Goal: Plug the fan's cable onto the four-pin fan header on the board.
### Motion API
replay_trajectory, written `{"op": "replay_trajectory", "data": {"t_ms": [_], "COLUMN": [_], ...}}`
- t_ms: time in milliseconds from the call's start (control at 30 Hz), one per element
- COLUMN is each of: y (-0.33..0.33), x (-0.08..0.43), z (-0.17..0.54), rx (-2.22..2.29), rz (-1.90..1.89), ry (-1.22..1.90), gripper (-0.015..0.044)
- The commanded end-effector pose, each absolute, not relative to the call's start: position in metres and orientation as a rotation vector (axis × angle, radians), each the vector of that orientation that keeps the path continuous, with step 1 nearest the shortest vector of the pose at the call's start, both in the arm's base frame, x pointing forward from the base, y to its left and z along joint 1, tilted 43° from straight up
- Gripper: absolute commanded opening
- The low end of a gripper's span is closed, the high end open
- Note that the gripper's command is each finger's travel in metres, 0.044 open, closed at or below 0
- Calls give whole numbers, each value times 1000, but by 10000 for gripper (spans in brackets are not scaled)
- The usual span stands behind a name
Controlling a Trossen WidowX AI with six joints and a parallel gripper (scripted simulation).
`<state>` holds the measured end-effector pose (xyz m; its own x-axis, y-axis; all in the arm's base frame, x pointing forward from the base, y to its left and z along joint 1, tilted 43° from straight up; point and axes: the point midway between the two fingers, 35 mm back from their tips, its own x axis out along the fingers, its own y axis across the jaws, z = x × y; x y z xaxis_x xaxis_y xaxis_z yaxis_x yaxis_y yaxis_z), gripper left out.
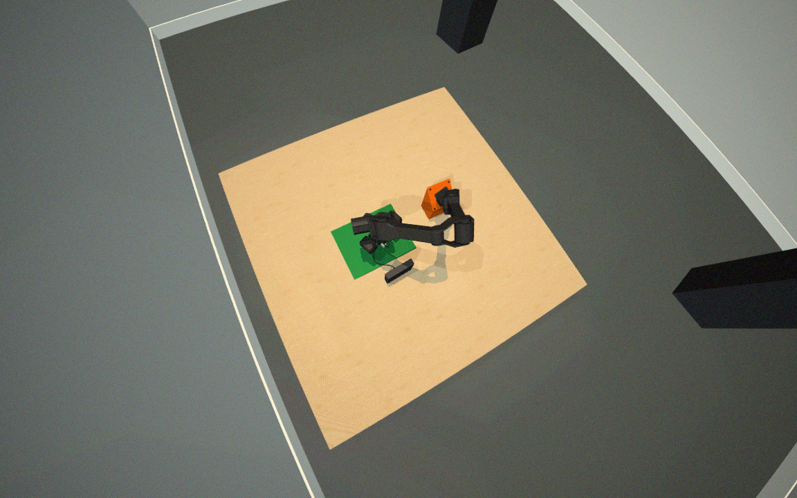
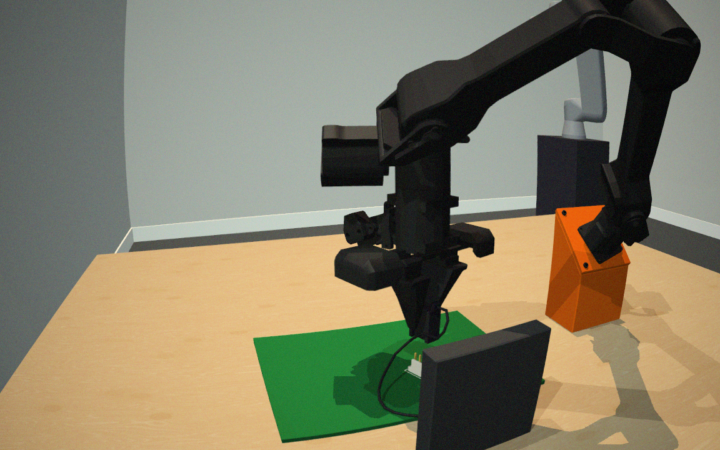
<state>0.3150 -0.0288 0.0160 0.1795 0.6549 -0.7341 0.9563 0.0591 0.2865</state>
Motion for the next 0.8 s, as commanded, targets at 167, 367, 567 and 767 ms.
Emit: {"op": "replay_trajectory", "data": {"t_ms": [167, 367, 567, 767], "y": [-30, -29, -16, -16], "x": [315, 315, 317, 317], "z": [14, 11, -3, -3], "rx": [1666, 1665, 1666, 1666], "rz": [-477, -477, -476, -476], "ry": [1554, 1554, 1555, 1555], "gripper": [0, 0, 0, 0]}}
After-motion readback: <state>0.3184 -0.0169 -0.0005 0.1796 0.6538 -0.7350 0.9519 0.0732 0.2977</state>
